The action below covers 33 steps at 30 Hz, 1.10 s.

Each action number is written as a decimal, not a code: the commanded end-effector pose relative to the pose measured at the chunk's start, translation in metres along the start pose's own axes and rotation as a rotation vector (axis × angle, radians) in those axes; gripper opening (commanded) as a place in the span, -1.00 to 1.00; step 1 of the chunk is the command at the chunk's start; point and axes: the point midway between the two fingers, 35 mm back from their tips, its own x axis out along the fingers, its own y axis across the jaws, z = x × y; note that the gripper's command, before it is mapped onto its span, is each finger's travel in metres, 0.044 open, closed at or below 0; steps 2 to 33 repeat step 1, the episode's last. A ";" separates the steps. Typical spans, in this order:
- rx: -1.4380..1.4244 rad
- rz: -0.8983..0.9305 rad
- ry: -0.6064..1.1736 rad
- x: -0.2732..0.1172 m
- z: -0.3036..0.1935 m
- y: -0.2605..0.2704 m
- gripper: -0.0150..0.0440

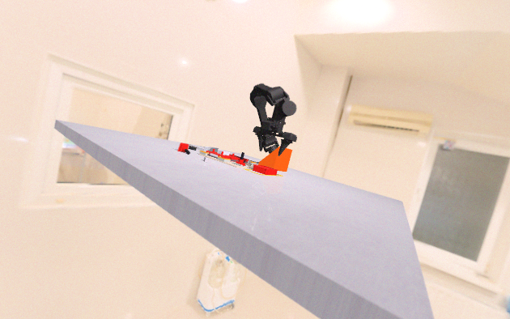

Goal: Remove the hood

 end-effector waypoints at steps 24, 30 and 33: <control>0.002 0.002 0.004 0.000 -0.001 0.000 1.00; 0.002 0.002 0.004 0.000 -0.001 0.000 1.00; 0.002 0.002 0.004 0.000 -0.001 0.000 1.00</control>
